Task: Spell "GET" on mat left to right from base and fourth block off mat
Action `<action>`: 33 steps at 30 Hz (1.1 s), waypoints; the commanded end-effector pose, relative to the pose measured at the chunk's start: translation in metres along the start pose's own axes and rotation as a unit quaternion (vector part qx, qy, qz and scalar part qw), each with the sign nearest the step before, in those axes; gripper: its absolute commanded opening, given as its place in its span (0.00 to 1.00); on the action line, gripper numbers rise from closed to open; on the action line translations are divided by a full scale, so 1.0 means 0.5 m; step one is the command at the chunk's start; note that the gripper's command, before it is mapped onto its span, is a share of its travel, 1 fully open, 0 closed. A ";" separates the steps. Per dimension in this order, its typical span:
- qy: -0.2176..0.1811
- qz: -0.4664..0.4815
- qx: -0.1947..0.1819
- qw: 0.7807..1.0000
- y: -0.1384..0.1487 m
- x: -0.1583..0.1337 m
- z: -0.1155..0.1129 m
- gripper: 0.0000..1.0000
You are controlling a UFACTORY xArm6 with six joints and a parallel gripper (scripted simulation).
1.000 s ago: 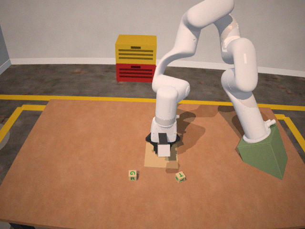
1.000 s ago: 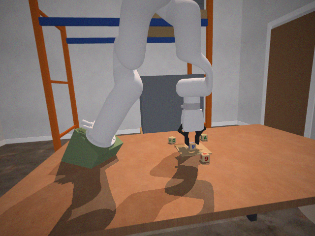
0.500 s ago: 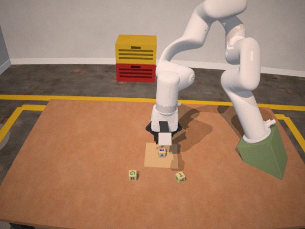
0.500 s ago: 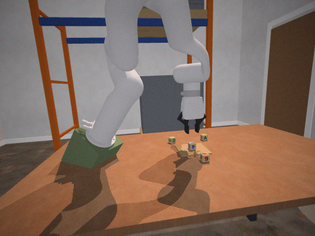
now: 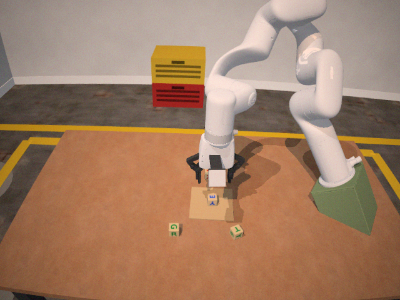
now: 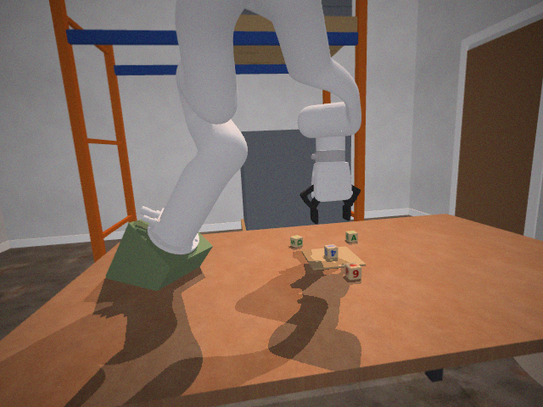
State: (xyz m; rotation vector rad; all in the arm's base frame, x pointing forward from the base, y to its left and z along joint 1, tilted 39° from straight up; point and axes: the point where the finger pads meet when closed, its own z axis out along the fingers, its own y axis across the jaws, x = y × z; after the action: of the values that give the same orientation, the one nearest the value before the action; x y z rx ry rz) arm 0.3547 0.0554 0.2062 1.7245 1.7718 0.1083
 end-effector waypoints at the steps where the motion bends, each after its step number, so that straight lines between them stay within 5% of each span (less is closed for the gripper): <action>1: 0.001 0.001 -0.001 1.000 0.002 0.000 -0.002 1.00; 10: 0.001 0.001 -0.001 1.000 0.009 0.004 -0.003 1.00; 14: 0.001 0.002 -0.001 1.000 0.103 0.068 -0.009 1.00; 32: 0.001 0.003 -0.001 1.000 0.244 0.233 0.014 1.00; 33: 0.001 0.003 -0.001 1.000 0.244 0.233 0.014 0.69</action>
State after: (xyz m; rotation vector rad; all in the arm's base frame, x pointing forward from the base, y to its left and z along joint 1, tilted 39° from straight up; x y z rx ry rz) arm 0.4504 0.1586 0.2178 1.7225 1.7784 0.1358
